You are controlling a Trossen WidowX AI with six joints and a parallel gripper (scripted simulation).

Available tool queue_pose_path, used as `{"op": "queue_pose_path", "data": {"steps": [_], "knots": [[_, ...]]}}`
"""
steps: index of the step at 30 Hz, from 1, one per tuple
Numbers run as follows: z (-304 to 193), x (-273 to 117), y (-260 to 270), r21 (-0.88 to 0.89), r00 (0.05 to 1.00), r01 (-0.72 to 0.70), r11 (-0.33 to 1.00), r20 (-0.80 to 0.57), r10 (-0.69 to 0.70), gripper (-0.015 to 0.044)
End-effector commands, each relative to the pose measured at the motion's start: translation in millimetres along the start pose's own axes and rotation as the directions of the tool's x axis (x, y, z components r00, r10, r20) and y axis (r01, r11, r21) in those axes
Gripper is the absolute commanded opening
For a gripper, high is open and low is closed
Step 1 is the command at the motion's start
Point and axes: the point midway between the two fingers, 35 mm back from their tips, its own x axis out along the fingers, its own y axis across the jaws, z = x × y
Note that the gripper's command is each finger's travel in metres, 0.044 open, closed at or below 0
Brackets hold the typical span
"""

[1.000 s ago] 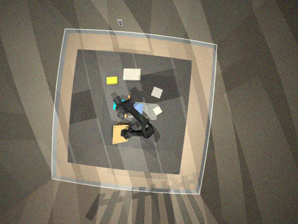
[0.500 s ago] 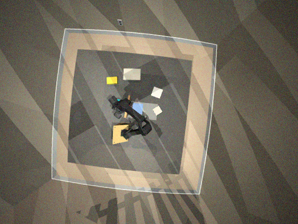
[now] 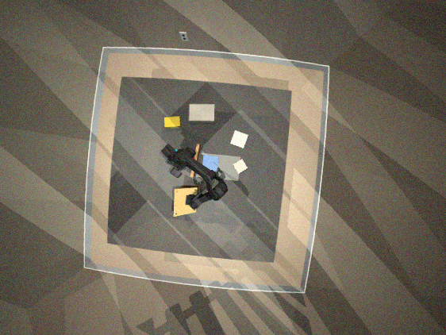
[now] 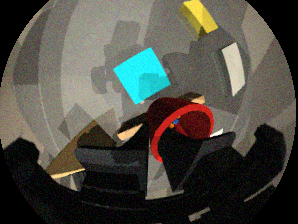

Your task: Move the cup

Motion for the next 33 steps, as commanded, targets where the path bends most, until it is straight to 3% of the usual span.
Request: {"op": "queue_pose_path", "data": {"steps": [1, 33], "knots": [[8, 0, 4, 0.006, 1.000, -0.006, 1.000, 0.004, 0.006, 0.0000], [64, -2, 33, 0.007, 1.000, -0.006, 1.000, 0.006, 0.006, 0.0000]]}}
